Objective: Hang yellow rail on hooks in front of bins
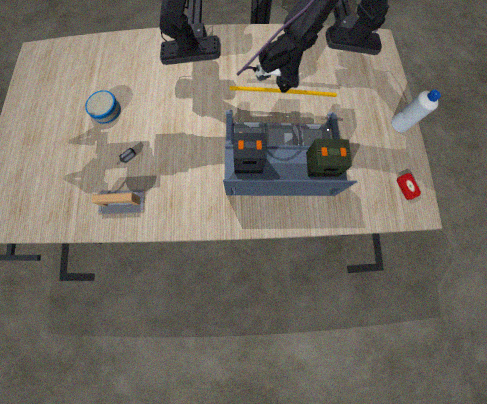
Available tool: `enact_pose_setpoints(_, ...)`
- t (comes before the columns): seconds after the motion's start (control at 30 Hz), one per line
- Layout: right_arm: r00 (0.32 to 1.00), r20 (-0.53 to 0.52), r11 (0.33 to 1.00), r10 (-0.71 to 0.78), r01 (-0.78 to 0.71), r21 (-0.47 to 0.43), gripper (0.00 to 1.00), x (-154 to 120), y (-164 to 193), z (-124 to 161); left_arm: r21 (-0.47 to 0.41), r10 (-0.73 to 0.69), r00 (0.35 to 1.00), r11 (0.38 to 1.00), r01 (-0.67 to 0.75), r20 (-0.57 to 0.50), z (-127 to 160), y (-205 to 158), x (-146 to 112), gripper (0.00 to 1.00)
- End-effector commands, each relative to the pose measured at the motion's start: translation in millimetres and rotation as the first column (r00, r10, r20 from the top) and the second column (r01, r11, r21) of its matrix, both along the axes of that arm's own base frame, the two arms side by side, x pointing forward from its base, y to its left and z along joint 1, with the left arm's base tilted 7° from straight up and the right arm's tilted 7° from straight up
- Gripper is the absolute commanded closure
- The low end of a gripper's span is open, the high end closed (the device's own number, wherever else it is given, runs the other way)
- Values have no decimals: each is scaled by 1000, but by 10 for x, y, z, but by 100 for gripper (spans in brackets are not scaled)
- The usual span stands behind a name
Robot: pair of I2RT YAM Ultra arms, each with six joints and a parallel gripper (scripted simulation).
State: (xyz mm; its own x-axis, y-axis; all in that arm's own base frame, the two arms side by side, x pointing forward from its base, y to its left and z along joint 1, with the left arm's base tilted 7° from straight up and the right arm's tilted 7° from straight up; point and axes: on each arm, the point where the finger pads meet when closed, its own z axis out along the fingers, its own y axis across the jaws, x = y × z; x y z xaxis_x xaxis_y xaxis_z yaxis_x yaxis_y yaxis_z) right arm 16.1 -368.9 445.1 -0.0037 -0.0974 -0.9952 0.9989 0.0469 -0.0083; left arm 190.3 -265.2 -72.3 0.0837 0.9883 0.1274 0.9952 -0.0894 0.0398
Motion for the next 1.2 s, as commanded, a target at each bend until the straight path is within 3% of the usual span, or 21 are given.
enact_pose_setpoints(0.0, 1000, 9, 1000, -24, 25, -14, 0, -70, 66, 110, -59, -5, 1000, 998, 6, 21, 313, -216, 23, 100)
enact_pose_setpoints(1.17, 1000, 9, 1000, -24, 25, -14, 0, -70, 66, 110, -91, -11, 999, 996, 14, 38, 475, -308, 56, 100)
